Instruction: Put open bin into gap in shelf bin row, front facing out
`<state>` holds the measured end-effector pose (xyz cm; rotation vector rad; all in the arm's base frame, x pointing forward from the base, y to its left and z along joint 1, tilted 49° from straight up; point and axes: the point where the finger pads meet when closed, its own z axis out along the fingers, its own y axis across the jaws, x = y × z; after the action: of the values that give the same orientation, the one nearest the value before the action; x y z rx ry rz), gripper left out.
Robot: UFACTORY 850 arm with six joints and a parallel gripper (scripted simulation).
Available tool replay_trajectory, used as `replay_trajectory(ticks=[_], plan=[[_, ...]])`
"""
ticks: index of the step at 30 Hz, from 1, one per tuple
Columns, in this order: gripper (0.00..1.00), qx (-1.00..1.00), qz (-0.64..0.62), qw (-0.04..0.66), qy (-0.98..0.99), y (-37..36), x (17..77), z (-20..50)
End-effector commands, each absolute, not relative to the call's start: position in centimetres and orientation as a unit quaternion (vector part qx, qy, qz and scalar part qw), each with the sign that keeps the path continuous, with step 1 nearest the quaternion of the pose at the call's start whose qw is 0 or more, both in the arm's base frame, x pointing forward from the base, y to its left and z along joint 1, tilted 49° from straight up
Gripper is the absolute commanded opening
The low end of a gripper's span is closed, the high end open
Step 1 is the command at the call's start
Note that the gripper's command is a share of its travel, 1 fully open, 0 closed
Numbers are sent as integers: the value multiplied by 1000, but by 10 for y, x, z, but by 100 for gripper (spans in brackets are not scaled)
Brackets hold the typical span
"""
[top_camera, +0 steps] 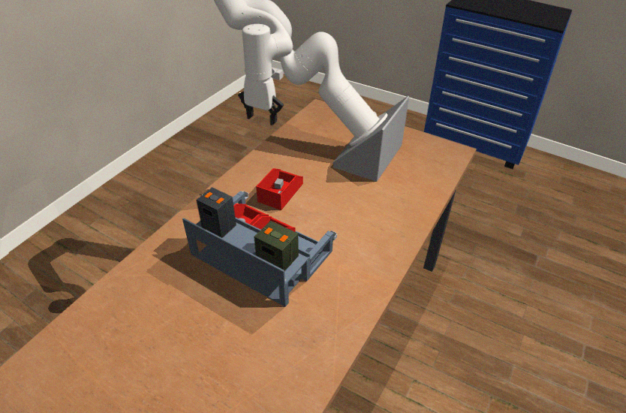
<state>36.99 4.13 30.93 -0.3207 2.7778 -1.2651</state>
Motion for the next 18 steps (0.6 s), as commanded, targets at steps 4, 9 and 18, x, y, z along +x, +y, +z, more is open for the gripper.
replay_trajectory(ticks=[4,9,18], plan=[[100,-104,-412,37,905,47,372,304],[100,-104,-412,37,905,47,372,304],[100,-104,-412,37,905,50,372,301]])
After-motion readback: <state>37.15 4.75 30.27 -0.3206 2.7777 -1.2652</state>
